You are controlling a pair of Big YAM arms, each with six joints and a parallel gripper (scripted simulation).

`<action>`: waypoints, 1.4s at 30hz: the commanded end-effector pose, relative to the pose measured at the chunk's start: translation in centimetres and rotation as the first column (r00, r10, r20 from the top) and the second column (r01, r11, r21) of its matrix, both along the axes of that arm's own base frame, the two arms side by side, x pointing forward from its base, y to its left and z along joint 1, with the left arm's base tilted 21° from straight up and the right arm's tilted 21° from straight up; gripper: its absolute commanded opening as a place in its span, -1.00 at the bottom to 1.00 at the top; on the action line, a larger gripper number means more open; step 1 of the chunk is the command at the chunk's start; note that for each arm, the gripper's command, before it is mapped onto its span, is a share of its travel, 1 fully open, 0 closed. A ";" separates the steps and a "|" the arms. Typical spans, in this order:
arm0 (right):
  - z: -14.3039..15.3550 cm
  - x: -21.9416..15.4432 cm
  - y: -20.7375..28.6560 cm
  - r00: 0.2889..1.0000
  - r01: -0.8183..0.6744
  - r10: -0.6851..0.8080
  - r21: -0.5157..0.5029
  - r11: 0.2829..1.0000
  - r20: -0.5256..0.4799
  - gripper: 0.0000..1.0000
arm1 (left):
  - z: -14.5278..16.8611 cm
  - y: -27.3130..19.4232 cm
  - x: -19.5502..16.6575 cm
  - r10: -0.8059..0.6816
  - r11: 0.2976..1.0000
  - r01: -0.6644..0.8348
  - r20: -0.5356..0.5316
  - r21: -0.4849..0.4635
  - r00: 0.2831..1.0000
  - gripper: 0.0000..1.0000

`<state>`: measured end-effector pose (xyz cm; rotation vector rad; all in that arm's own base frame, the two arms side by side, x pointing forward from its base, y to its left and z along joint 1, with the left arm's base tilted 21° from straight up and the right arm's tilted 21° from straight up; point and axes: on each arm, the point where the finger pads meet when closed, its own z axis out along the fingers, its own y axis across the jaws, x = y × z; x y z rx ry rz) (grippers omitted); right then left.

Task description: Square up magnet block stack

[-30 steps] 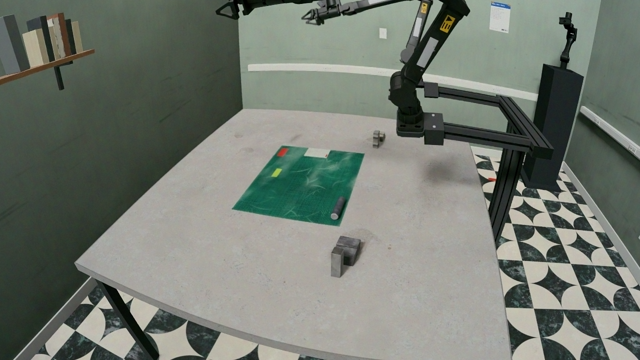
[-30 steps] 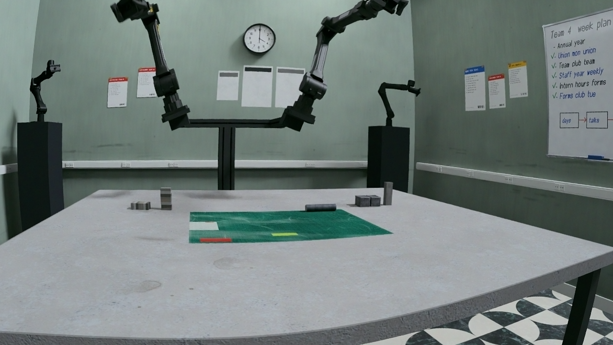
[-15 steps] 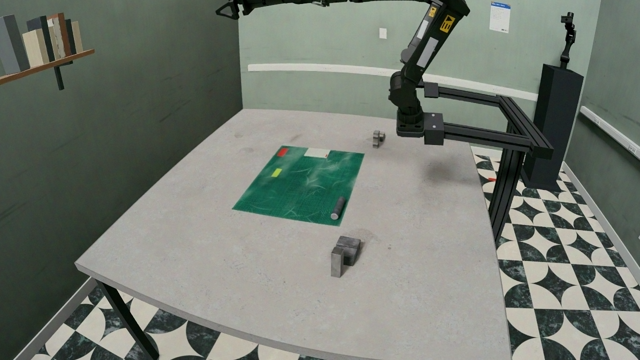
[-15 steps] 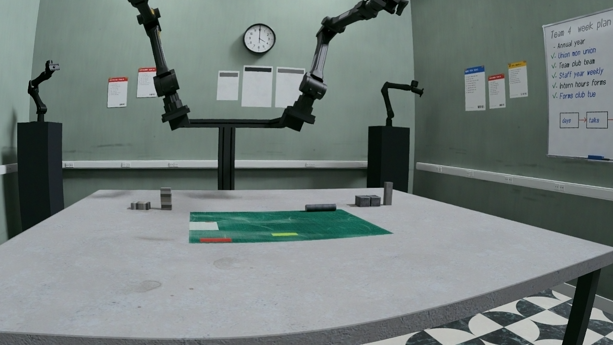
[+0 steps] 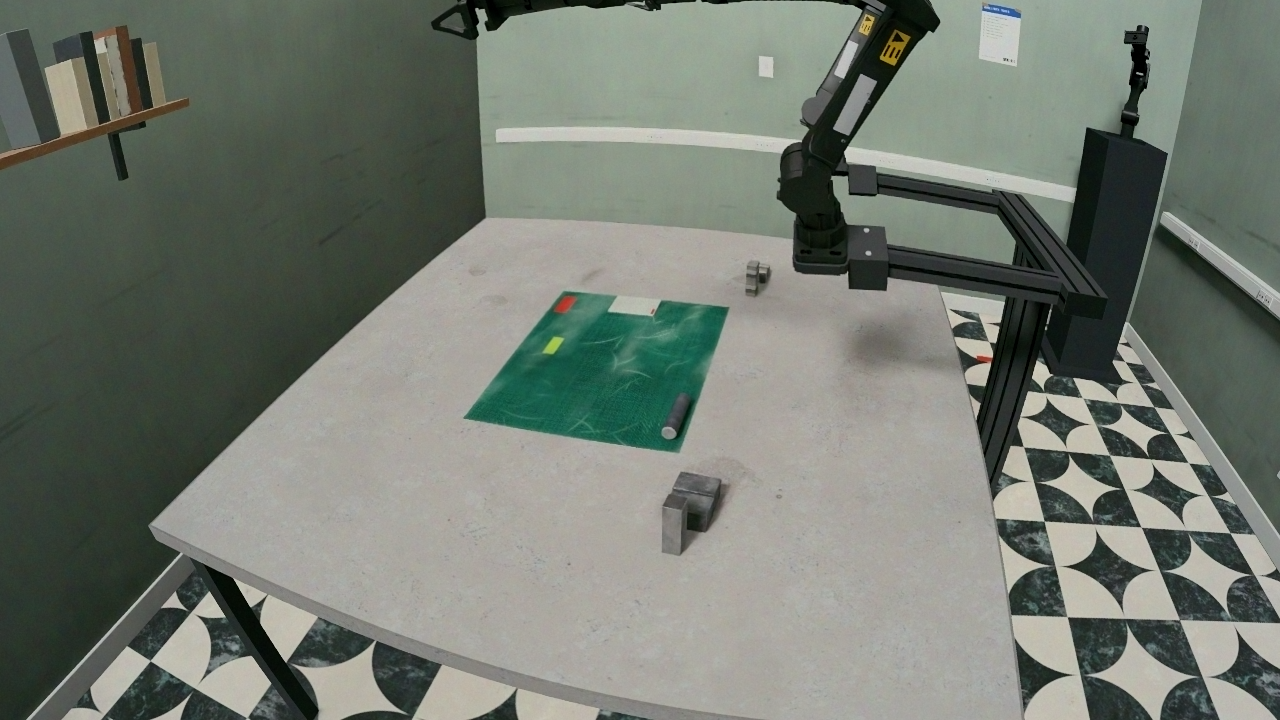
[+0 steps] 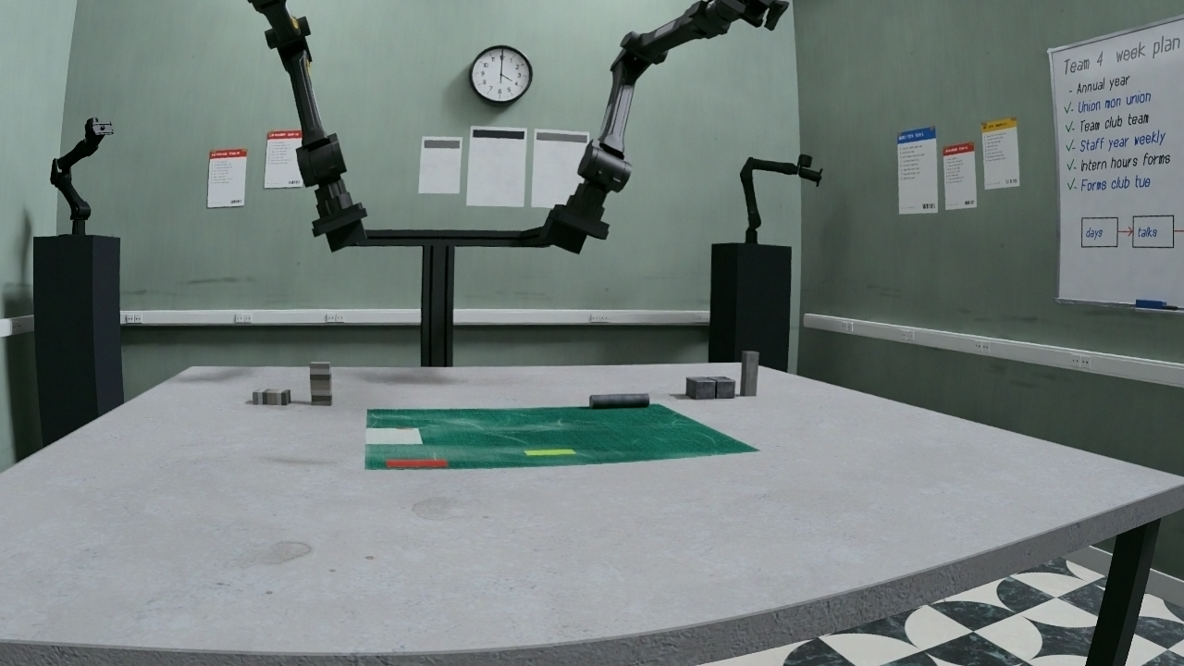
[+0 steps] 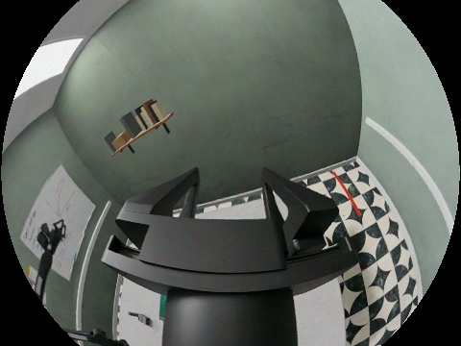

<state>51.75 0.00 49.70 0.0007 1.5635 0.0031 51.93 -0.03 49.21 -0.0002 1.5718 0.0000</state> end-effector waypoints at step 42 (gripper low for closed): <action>2.2 -0.1 -0.7 0.999 0.015 -0.015 -0.006 1.000 0.044 0.20 | 1.8 0.5 0.1 0.008 1.000 -0.008 0.040 -0.003 0.999 1.00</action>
